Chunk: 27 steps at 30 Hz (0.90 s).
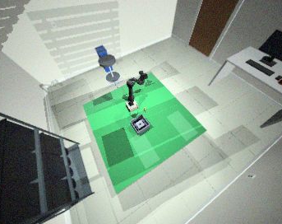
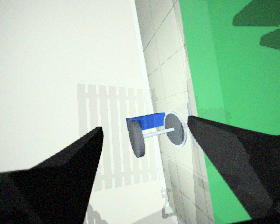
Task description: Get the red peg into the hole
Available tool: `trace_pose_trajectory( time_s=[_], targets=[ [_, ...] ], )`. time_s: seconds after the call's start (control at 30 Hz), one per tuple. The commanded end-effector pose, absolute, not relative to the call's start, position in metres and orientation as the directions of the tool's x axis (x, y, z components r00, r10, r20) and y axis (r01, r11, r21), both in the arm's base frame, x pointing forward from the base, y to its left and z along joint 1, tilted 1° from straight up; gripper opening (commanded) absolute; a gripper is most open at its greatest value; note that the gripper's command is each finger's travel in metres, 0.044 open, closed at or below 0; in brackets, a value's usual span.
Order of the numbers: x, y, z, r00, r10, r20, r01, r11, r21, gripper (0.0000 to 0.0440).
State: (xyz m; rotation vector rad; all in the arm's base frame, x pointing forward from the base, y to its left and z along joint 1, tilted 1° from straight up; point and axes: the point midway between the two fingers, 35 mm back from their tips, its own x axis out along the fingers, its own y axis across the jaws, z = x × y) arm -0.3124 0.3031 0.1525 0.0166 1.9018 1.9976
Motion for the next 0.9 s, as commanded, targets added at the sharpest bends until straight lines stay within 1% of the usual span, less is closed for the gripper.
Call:
trace_pose_trajectory(
  time_s=[0.0,0.03,0.07,0.2,0.47,0.67,0.87],
  targets=[
    [-0.309,0.307,0.154,-0.921,0.295,-0.255,-0.271,-0.014,0.963,0.0417],
    [-0.305,0.311,0.155,-0.914,0.311,-0.261,-0.279,-0.015,0.960,0.0433],
    [-0.300,0.316,0.156,-0.905,0.331,-0.268,-0.288,-0.013,0.957,0.0440],
    [-0.272,0.338,0.157,-0.851,0.417,-0.319,-0.334,0.037,0.942,0.0440],
    [-0.200,0.369,0.146,-0.702,0.549,-0.453,-0.391,0.234,0.890,0.0440],
    [-0.142,0.379,0.136,-0.574,0.605,-0.552,-0.391,0.391,0.833,0.0440],
    [-0.084,0.379,0.129,-0.439,0.625,-0.646,-0.352,0.542,0.763,0.0440]
  ],
)
